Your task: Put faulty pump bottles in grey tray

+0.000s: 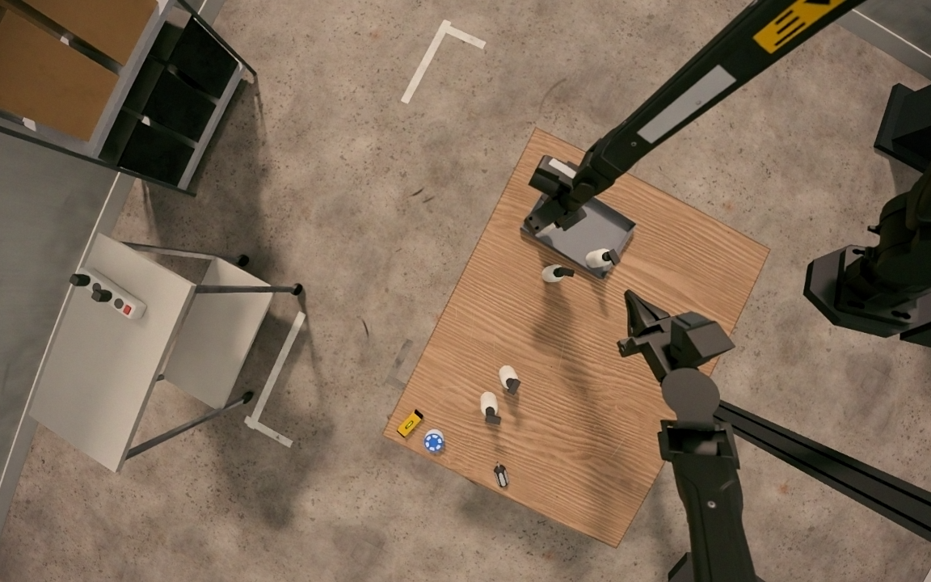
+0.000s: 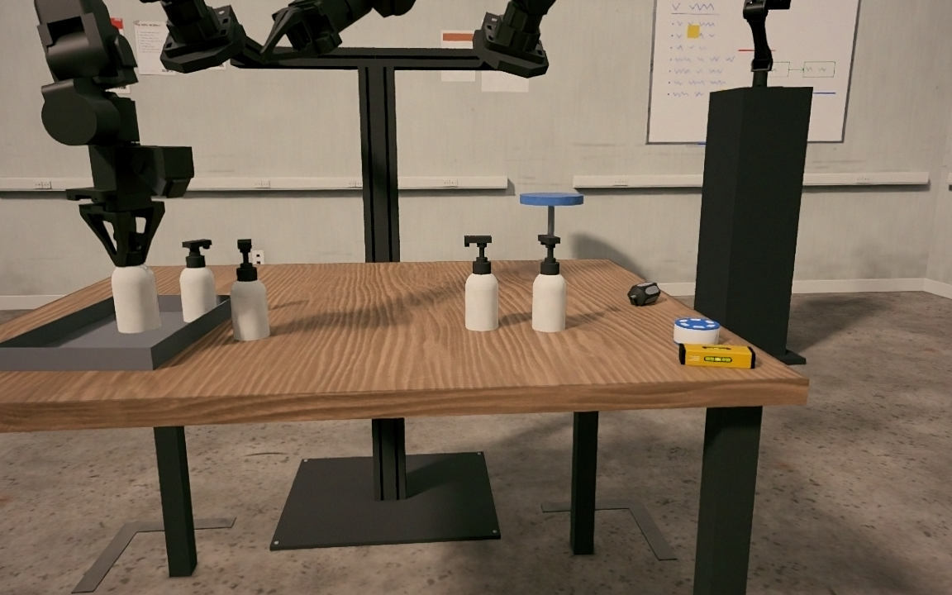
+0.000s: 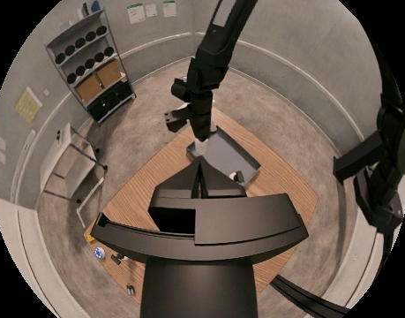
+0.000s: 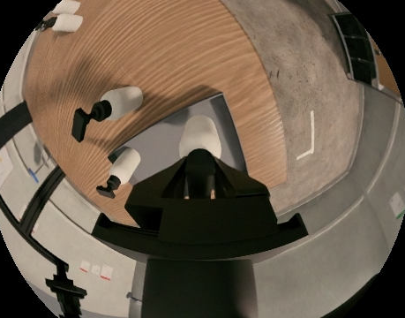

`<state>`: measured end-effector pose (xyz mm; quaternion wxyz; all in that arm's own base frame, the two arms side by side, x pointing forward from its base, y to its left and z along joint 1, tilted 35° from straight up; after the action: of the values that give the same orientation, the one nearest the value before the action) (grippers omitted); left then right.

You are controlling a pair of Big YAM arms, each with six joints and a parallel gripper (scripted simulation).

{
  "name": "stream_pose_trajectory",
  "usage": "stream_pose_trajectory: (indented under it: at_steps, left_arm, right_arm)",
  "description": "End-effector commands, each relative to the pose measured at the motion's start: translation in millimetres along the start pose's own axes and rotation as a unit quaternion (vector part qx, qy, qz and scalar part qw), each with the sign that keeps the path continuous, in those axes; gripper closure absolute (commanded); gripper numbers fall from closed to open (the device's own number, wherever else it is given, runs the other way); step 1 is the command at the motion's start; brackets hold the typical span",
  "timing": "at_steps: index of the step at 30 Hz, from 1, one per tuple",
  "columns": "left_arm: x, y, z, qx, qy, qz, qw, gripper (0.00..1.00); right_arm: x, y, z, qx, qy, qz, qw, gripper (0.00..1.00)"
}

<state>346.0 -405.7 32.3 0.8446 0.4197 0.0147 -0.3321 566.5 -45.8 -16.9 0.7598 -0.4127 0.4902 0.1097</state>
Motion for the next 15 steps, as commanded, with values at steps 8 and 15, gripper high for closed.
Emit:
stream_pose_trajectory:
  at_steps: [8, 15]
  left_arm:
    - [2, 0, 7, 0.001, -0.006, 0.0, 1.0, 1.0]
    - [2, 0, 7, 0.001, -0.006, 0.0, 1.0, 1.0]
  right_arm:
    - [20, -12, 1, 0.005, -0.006, -0.009, 1.0, 0.78]
    - [31, -11, 1, 0.004, -0.005, -0.009, 1.0, 0.78]
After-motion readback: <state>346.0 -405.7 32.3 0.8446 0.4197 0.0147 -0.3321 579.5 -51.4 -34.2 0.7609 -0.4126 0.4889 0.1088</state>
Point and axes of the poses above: on each arm, the point where the finger pads meet when closed, its own x axis out along the fingers, its own y axis across the jaws, z = x × y, the point moved 1 cm from there along -x, back along the fingers, and after that the axes turned 12 degrees about x, right-handed, at the moved point
